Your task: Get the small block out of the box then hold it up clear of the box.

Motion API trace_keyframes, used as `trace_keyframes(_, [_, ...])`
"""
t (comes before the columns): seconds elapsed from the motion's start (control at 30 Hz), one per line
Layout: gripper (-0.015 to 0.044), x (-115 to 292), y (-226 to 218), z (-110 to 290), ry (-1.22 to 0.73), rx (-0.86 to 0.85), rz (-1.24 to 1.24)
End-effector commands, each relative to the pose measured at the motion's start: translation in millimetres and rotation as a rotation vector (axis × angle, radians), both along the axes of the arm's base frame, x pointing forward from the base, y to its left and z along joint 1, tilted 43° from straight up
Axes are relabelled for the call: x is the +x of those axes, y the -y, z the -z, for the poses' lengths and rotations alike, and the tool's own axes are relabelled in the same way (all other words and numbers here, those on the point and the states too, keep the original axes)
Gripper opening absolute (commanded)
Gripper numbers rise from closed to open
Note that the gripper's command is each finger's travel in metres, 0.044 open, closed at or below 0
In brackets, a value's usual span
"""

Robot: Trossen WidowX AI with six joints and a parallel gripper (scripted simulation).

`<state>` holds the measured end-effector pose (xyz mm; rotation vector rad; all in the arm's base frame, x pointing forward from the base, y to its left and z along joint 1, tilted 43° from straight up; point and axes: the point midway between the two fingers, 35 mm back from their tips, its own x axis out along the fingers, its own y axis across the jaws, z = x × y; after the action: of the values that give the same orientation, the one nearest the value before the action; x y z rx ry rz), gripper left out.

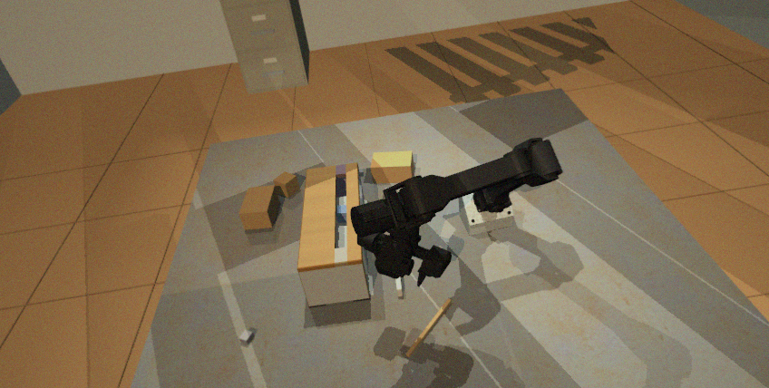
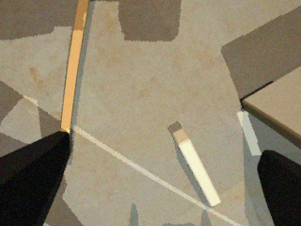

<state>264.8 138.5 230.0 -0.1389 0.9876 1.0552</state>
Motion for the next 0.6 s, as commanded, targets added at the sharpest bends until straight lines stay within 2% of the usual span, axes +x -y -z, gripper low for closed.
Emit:
trace_keyframes(0.0, [0.04,34,38,20,0.035,-0.057,0.052])
trace_keyframes(0.27, [0.04,63,90,59,0.065,-0.099,-0.085])
trace_keyframes(0.43, [0.04,76,160,109,0.093,-0.09,-0.218])
trace_keyframes(0.57, [0.04,75,200,139,0.15,-0.034,-0.324])
